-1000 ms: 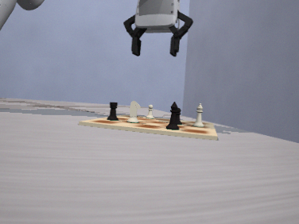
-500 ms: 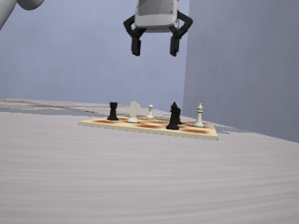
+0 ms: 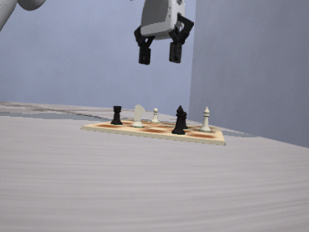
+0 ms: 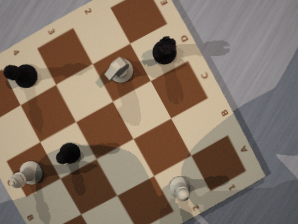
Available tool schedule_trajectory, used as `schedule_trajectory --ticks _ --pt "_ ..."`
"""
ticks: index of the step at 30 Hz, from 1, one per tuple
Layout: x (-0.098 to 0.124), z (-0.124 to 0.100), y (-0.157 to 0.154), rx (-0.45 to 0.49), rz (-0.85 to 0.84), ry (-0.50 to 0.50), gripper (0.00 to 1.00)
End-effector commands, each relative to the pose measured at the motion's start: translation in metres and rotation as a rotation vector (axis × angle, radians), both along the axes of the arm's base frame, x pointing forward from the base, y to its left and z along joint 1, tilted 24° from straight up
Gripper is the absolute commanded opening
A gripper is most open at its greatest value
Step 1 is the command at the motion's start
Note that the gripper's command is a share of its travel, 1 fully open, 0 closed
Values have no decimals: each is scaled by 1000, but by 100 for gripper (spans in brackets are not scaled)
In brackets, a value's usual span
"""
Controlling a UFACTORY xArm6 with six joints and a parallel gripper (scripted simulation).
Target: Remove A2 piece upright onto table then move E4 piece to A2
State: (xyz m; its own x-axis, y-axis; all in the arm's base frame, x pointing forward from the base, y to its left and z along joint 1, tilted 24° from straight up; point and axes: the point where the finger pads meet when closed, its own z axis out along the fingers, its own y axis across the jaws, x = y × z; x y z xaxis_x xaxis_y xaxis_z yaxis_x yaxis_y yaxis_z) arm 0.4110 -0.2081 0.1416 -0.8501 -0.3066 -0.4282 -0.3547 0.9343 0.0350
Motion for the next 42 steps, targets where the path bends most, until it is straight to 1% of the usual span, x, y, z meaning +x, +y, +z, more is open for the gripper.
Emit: schedule_trajectory --ticks 1,7,12,14,15,19,20,24,42 --pt "6 -9 1 96 -255 56 100" --pt "10 -22 3 198 -476 89 100" --pt "12 -28 4 281 -660 121 100" --pt "12 -28 4 281 -660 121 100" --pt "12 -28 4 328 -770 142 100" --pt "13 -29 4 380 -900 169 100" --pt "13 -29 4 393 -936 178 35" --pt "13 -29 4 436 -1079 219 35" --pt "13 -29 4 436 -1081 220 35"
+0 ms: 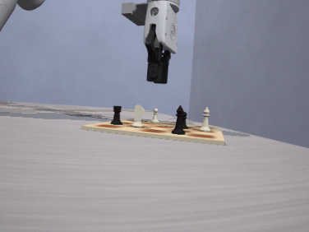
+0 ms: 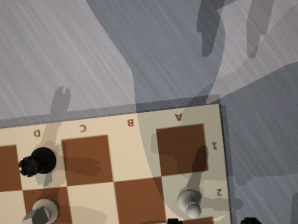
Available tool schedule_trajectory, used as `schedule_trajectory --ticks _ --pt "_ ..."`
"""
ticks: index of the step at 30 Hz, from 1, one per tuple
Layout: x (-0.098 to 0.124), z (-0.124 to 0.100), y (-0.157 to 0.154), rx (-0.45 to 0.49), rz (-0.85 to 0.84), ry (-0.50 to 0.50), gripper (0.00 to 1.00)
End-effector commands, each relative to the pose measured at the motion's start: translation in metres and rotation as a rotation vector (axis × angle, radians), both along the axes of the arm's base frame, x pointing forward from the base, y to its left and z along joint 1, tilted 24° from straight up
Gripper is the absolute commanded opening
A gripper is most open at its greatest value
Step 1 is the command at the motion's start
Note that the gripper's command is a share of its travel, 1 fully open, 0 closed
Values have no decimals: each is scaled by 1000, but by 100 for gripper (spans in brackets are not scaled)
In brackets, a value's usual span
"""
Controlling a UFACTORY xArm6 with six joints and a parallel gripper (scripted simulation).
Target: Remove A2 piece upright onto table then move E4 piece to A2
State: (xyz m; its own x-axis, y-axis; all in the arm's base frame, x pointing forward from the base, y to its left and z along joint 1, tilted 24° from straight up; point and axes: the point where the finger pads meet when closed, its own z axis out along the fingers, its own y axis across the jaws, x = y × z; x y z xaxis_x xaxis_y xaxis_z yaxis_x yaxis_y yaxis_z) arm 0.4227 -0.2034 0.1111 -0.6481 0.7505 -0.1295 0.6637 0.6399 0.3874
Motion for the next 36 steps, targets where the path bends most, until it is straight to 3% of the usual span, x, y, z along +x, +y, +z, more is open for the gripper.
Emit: schedule_trajectory --ticks 1,23,36 --pt "1 1 -1 -2 -2 0 35" --pt "2 0 0 -2 -2 0 35" --pt "7 -13 2 -2 -2 1 35"
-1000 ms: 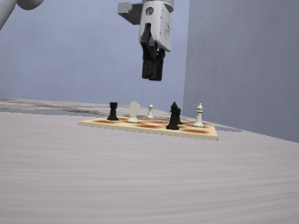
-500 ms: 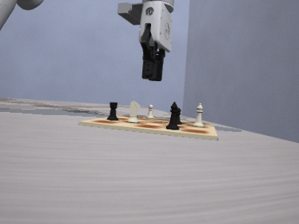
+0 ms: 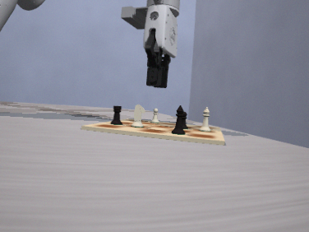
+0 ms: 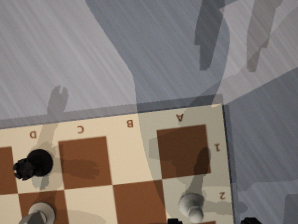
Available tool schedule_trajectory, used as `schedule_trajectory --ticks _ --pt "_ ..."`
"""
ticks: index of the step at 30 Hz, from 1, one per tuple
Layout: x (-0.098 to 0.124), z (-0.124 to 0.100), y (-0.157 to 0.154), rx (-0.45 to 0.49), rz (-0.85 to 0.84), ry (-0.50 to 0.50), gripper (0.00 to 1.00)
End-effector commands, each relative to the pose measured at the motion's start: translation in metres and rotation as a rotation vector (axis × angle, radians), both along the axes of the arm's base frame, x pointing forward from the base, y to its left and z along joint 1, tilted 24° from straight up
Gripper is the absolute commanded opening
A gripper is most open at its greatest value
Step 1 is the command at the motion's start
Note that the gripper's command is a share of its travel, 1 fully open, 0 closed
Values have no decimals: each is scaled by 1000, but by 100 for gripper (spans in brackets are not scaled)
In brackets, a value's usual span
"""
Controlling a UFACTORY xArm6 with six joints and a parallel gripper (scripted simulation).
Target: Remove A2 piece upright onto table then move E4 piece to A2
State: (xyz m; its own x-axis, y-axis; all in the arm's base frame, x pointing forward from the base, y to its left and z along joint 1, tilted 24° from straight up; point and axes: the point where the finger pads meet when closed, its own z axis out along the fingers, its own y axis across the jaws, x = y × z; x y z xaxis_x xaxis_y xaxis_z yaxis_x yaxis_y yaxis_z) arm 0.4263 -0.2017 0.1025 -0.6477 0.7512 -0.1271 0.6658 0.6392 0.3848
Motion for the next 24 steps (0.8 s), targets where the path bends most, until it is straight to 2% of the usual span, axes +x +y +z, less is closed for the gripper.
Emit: schedule_trajectory --ticks 1,24 --pt "4 -5 0 -2 -1 -3 35" --pt "14 -30 5 -2 -1 -3 35"
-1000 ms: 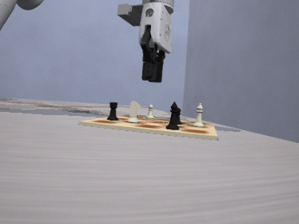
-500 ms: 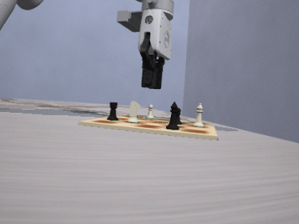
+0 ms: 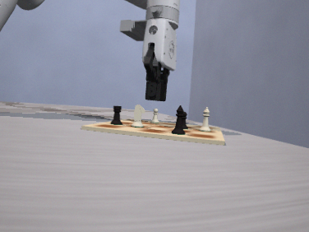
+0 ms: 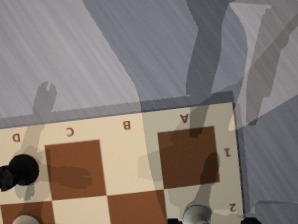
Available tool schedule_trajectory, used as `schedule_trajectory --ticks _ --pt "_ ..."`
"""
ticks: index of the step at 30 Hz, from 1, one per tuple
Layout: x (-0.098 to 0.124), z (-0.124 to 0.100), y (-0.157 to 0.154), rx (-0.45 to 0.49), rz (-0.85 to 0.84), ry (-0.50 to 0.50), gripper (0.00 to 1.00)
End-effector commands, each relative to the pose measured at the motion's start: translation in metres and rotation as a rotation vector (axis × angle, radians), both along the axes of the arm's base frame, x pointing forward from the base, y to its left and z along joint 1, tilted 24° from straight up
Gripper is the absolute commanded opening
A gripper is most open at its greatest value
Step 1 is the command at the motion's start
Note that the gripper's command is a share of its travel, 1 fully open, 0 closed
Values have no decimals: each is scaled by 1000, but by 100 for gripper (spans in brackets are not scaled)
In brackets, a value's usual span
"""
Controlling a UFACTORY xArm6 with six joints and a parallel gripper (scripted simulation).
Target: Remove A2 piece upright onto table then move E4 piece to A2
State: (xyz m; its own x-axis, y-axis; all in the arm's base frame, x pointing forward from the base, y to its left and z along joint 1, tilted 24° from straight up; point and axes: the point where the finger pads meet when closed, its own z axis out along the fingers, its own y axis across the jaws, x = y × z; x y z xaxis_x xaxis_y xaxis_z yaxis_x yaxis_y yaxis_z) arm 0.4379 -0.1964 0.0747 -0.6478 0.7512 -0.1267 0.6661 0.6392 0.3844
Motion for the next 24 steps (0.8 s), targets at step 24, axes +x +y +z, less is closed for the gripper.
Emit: schedule_trajectory --ticks 24 --pt "6 -9 1 -2 -1 -4 35"
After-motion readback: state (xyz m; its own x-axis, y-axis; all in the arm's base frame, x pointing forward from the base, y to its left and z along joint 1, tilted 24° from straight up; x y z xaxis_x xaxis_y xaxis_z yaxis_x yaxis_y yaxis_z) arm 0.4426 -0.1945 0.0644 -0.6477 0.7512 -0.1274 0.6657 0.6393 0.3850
